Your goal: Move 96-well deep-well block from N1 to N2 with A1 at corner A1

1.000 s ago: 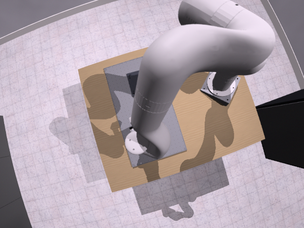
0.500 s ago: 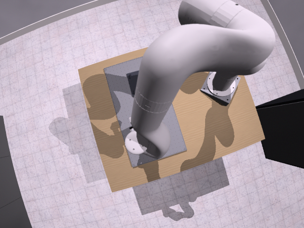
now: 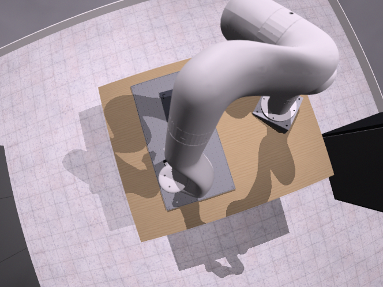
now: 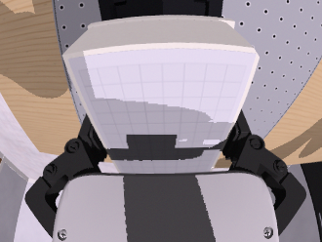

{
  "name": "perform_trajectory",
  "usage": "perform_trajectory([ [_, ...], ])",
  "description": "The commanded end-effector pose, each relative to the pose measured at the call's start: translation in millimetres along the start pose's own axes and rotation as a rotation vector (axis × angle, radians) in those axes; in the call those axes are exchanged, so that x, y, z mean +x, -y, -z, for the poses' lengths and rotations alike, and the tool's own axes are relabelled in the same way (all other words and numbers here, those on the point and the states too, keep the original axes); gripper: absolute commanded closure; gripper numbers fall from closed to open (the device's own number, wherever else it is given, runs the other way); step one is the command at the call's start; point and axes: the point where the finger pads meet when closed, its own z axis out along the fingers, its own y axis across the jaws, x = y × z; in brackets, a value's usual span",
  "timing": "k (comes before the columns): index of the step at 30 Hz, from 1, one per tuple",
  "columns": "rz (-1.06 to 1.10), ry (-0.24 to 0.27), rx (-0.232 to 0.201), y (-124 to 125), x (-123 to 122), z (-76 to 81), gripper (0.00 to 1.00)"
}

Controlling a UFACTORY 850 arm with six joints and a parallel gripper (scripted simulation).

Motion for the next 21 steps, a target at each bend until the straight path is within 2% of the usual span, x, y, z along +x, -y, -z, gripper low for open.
perform_trajectory([
  [1, 0.000, 0.000, 0.002, 1.0, -0.1, -4.4, 1.00],
  [21, 0.000, 0.000, 0.002, 1.0, 0.0, -32.8, 1.00],
])
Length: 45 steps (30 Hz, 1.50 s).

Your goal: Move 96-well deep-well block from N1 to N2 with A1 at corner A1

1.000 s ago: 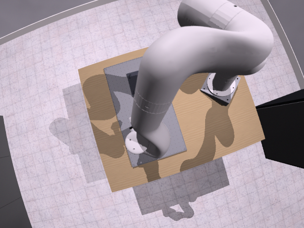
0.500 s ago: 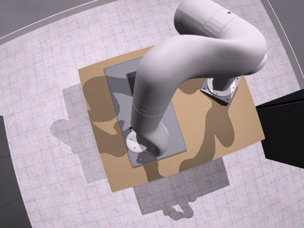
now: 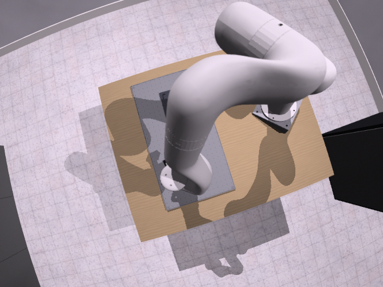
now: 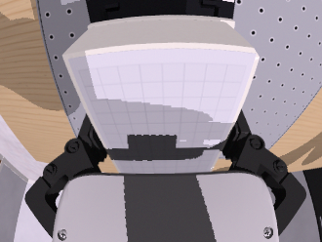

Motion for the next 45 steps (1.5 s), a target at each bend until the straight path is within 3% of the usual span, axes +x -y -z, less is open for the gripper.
perform_trajectory([
  [1, 0.000, 0.000, 0.002, 1.0, -0.1, -4.8, 1.00],
  [13, 0.000, 0.000, 0.002, 1.0, -0.1, -24.8, 1.00],
  [45, 0.000, 0.000, 0.002, 1.0, -0.1, -27.1, 1.00],
])
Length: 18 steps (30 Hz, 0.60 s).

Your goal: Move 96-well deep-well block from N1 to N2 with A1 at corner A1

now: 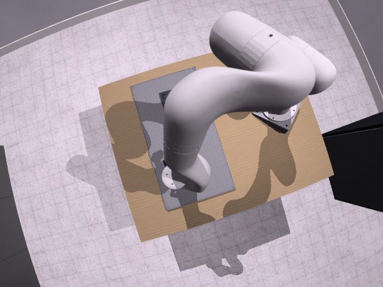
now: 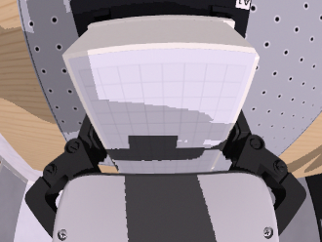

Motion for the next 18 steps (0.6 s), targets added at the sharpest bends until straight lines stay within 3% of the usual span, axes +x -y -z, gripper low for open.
perform_trajectory([
  [1, 0.000, 0.000, 0.002, 0.9, -0.2, 0.2, 1.00],
  [18, 0.000, 0.000, 0.002, 0.9, -0.2, -2.3, 1.00],
])
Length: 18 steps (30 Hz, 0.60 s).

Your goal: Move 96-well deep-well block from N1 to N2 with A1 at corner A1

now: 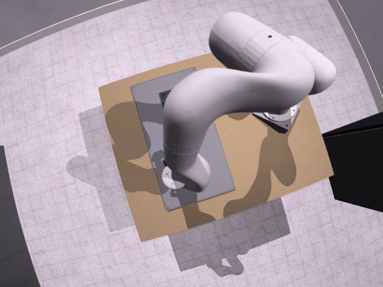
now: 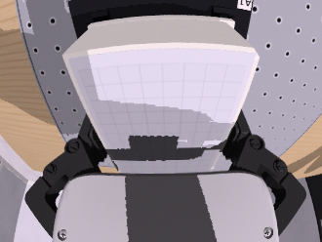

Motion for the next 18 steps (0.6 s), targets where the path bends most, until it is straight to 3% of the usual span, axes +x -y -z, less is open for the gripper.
perform_trajectory([
  [1, 0.000, 0.000, 0.002, 0.9, -0.2, 0.2, 1.00],
  [18, 0.000, 0.000, 0.002, 0.9, -0.2, -2.3, 1.00],
])
